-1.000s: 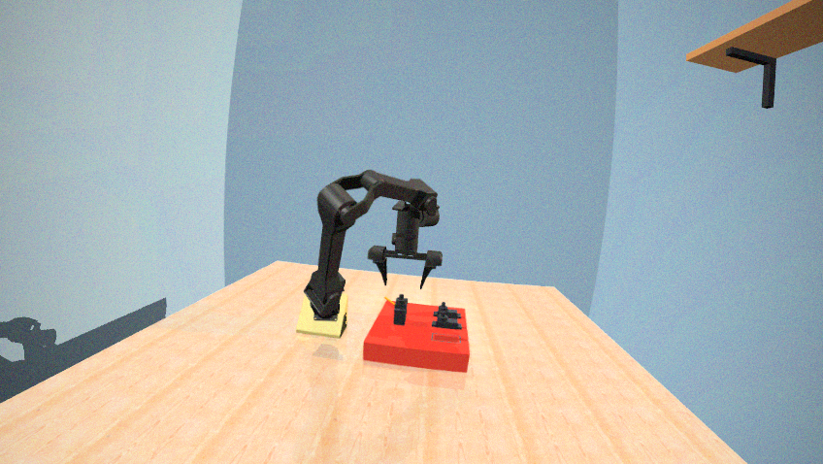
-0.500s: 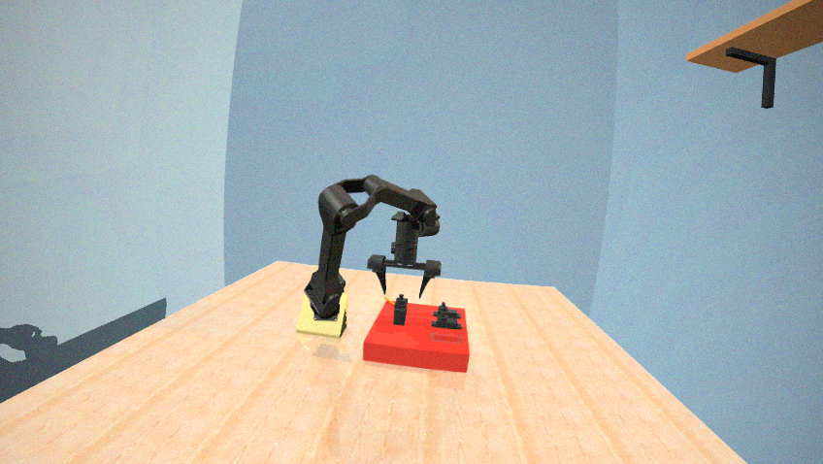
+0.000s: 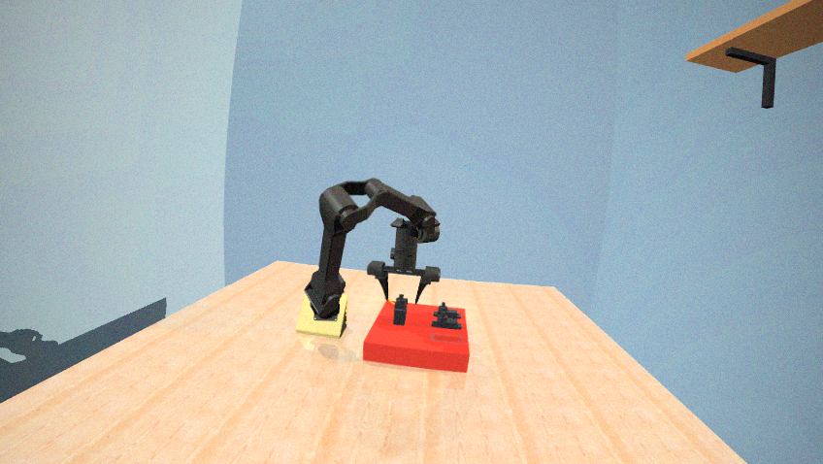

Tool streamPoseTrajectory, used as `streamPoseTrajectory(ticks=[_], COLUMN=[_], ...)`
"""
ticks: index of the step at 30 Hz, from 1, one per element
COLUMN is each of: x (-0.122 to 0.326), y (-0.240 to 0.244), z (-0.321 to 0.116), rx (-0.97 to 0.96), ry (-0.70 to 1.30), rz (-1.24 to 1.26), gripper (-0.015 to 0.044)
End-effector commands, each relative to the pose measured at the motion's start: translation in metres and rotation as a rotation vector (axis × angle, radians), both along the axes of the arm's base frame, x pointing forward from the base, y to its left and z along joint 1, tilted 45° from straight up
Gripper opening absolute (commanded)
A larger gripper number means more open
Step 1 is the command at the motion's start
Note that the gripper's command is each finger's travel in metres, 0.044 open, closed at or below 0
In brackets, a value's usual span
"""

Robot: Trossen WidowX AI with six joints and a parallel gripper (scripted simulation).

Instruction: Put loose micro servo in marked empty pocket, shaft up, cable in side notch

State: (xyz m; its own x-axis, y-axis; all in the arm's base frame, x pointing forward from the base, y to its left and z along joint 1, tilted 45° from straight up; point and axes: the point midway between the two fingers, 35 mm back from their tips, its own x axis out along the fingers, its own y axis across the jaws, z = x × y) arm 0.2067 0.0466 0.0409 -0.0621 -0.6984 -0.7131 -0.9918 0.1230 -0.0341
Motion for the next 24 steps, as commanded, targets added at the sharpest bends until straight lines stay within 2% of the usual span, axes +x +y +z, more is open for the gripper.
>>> streamPoseTrajectory(ticks=[1,7,12,15,24], x=[0.000,0.000,0.000,0.001,-0.001], y=[-0.001,-0.001,-0.001,0.002,0.017], z=[-0.001,-0.001,-0.001,0.002,0.024], rx=[-0.002,-0.002,-0.002,-0.002,-0.002], ry=[0.001,0.001,0.001,0.001,0.002], rz=[0.007,0.007,0.007,0.007,0.007], gripper=[0.0256,0.0099,0.0065,0.0000,0.0000])
